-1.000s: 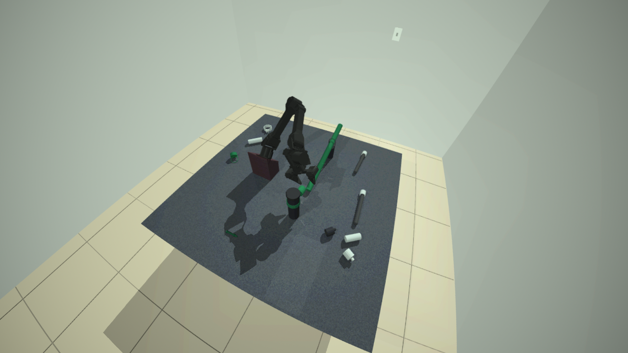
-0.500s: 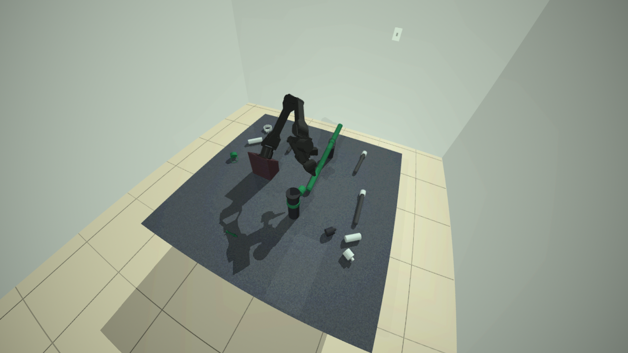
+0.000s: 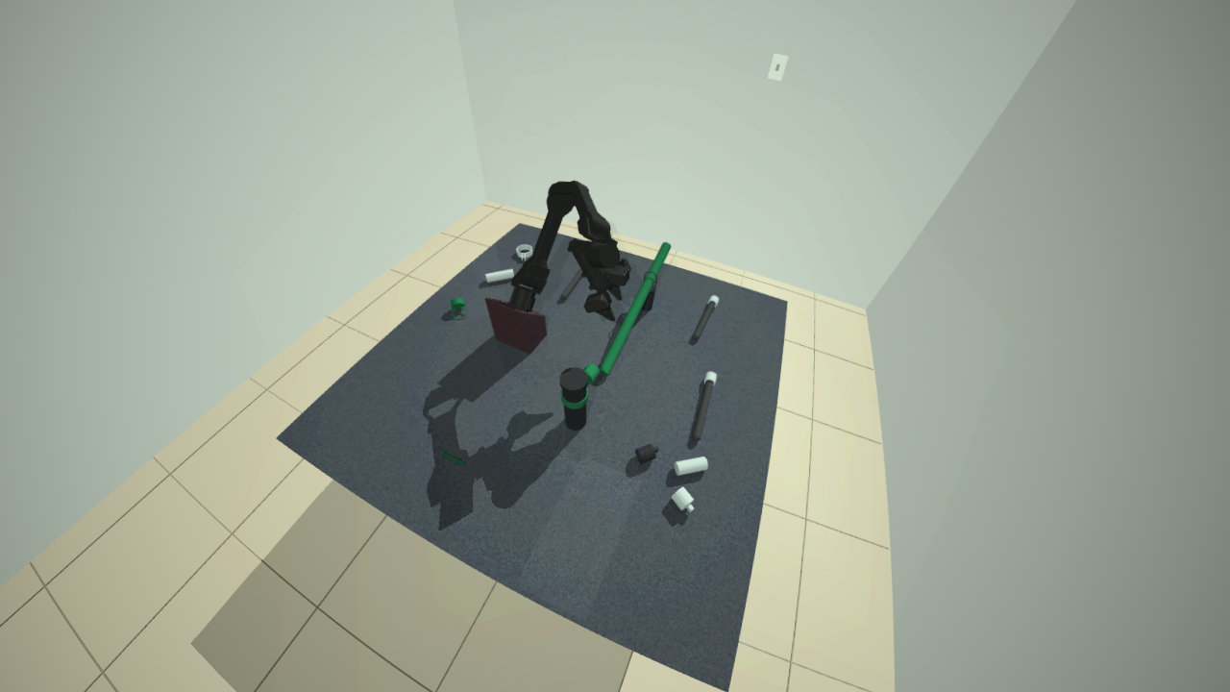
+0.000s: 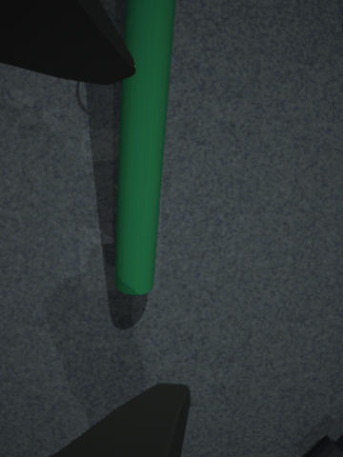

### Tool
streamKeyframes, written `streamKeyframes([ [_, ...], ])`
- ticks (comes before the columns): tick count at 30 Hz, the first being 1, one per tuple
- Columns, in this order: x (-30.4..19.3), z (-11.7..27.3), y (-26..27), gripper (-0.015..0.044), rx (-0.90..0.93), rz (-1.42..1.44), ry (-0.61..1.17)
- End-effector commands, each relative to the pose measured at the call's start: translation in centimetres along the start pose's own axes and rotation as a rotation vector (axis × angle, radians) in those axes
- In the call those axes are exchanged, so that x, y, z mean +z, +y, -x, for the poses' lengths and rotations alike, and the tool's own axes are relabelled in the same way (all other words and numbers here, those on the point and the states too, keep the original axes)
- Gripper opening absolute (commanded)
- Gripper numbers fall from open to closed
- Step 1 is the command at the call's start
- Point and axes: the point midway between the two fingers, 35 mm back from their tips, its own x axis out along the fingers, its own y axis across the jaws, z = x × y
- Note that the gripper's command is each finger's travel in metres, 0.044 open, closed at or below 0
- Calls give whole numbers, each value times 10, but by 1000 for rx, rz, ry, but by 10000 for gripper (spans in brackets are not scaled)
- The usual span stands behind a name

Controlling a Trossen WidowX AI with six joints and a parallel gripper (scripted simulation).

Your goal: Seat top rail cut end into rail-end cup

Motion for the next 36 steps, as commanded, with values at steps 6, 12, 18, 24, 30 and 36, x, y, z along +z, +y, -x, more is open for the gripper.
streamKeyframes([
  [6,2,3,7,440,8,-54,4],
  [12,3,-23,21,440,57,312,134],
  [18,-3,-65,47,440,230,948,321],
  [24,-10,-88,64,440,385,1314,400],
  [30,-10,-88,64,440,385,1314,400],
  [36,-10,-88,64,440,385,1314,400],
])
